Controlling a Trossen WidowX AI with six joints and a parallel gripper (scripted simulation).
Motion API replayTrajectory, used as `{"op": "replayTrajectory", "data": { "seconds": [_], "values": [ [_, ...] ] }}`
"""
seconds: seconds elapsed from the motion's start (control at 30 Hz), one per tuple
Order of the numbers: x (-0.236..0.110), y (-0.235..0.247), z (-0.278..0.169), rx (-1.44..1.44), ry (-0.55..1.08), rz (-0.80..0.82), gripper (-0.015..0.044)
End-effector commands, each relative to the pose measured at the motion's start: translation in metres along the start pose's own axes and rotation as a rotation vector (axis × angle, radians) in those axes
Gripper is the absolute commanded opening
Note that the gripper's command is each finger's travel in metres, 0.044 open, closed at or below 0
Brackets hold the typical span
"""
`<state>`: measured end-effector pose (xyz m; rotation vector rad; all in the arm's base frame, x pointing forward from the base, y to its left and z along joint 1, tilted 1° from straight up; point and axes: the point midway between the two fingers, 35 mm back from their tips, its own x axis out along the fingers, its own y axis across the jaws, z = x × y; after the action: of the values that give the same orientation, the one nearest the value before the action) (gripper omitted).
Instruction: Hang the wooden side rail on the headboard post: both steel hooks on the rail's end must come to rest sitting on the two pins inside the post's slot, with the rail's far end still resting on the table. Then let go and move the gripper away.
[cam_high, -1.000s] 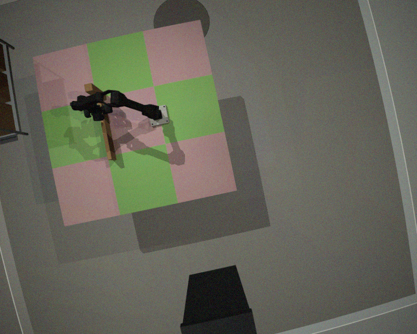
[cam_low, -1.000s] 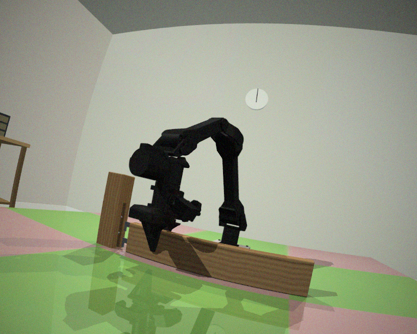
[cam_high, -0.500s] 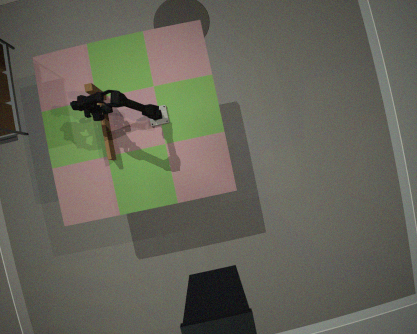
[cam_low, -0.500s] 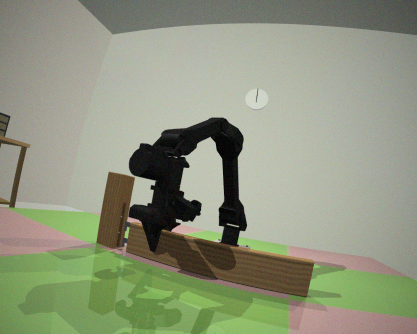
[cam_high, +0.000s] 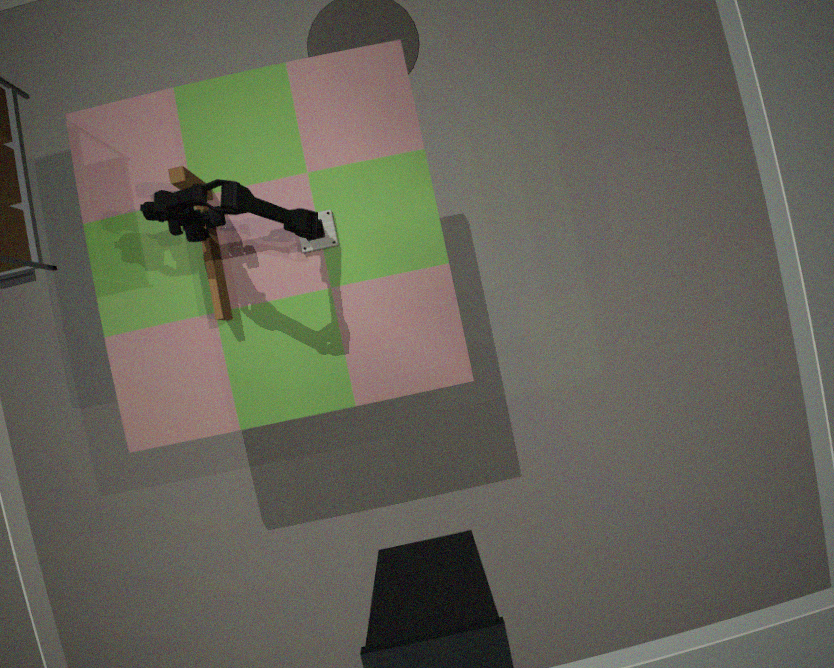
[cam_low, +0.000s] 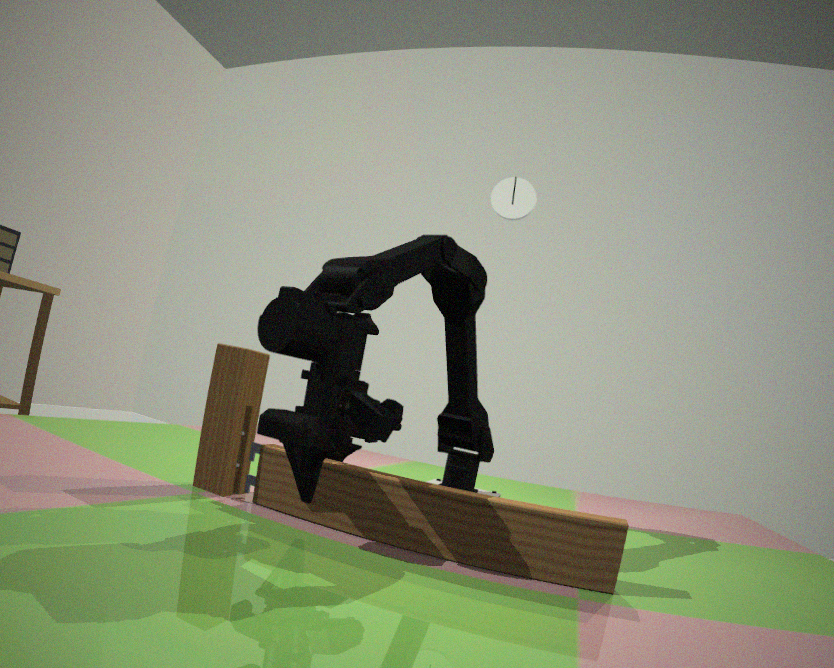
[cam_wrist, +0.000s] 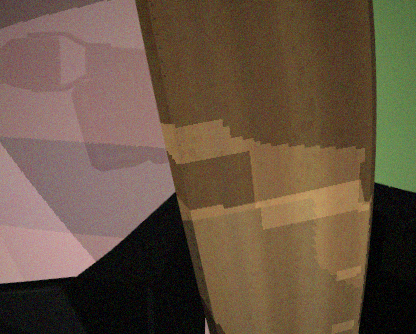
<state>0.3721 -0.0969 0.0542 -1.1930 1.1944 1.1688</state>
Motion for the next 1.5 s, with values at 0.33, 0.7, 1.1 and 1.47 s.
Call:
{"op": "replayTrajectory", "data": {
  "seconds": [0.33,0.7,1.1,1.47],
  "values": [
    [-0.0058,-0.0016,0.0003,0.0,-0.003,-0.009,0.0],
    [-0.0077,-0.0016,0.0003,0.0,-0.003,-0.009,0.0],
    [-0.0097,-0.0016,0.0003,0.0,-0.003,-0.009,0.0],
    [-0.0115,-0.0015,0.0003,0.0,-0.003,-0.009,0.0]
  ]
}}
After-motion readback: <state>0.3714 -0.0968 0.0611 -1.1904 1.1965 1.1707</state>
